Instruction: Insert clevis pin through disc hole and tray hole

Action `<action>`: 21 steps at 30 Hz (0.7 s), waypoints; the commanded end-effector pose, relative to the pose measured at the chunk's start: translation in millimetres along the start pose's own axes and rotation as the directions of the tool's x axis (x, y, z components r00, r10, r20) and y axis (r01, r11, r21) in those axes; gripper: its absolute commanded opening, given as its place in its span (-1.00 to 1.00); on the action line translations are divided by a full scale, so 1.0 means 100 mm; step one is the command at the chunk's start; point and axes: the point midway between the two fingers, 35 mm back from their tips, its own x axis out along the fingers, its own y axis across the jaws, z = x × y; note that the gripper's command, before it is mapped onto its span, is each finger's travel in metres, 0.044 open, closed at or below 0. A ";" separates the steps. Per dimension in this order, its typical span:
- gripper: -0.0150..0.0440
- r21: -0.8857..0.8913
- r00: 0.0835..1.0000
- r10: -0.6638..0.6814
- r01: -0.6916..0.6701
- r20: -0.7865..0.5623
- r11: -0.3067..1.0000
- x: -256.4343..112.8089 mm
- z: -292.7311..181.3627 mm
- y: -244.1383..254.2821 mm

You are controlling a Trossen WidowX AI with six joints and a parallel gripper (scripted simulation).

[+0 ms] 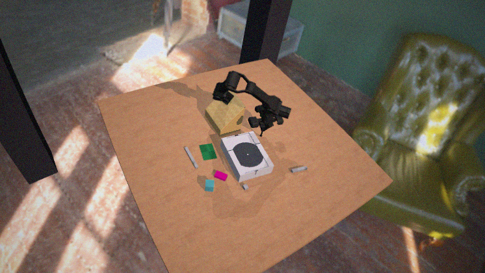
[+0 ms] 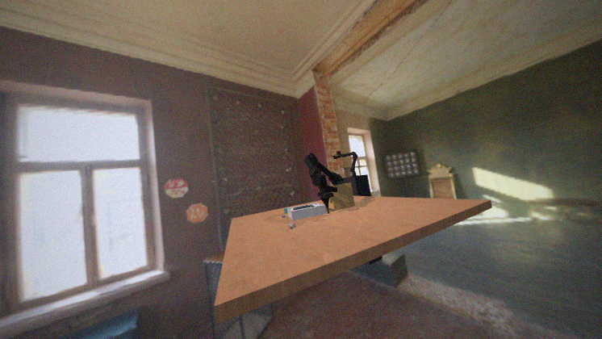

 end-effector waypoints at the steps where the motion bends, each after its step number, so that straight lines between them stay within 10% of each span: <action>1: -0.49 -0.008 0.998 0.005 -0.004 0.067 1.000 0.02 -0.04 -0.03; 21: -0.49 -0.008 0.910 0.008 -0.006 0.415 1.000 0.01 -0.26 -0.05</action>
